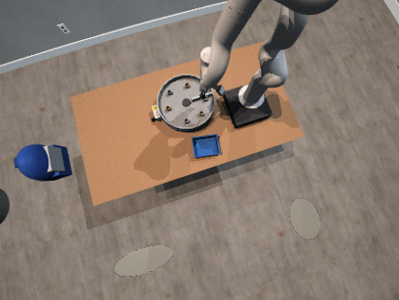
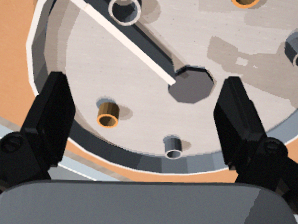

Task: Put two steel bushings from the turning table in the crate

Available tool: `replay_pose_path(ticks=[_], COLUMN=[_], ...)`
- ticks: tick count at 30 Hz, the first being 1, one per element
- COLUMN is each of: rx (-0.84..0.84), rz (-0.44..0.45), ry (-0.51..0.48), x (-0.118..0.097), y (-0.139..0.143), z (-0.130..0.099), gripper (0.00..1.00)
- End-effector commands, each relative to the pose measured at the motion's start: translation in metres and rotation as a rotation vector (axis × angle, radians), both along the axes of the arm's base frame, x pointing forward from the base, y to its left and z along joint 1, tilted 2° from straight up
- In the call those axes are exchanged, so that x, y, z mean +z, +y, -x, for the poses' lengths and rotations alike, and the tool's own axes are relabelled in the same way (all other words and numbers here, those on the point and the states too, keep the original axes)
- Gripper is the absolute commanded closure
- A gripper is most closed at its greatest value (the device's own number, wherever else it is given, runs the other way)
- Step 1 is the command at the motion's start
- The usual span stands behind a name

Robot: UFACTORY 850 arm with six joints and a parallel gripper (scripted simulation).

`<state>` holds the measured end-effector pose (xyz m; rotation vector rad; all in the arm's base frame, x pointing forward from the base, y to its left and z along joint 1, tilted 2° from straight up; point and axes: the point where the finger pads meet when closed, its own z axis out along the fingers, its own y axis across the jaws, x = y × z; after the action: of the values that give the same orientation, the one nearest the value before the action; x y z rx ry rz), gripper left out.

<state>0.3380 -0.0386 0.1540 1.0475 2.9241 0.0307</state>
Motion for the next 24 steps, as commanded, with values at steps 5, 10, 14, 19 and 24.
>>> replay_pose_path(ticks=[5, 10, 14, 19, 24], rx=[0.000, 0.000, 0.000, 0.000, 0.000], rz=[0.000, 0.000, 0.000, 0.000, 0.000], ry=[-0.001, -0.001, -0.001, -0.001, -0.001], x=[0.0005, 0.0005, 0.0005, 0.0005, 0.0005], y=[0.0000, 0.0000, 0.0000, 0.0000, 0.0000], z=[-0.0007, -0.0007, -0.0007, -0.0007, -0.0007], gripper=[0.88, 0.88, 0.88, 0.88, 0.88])
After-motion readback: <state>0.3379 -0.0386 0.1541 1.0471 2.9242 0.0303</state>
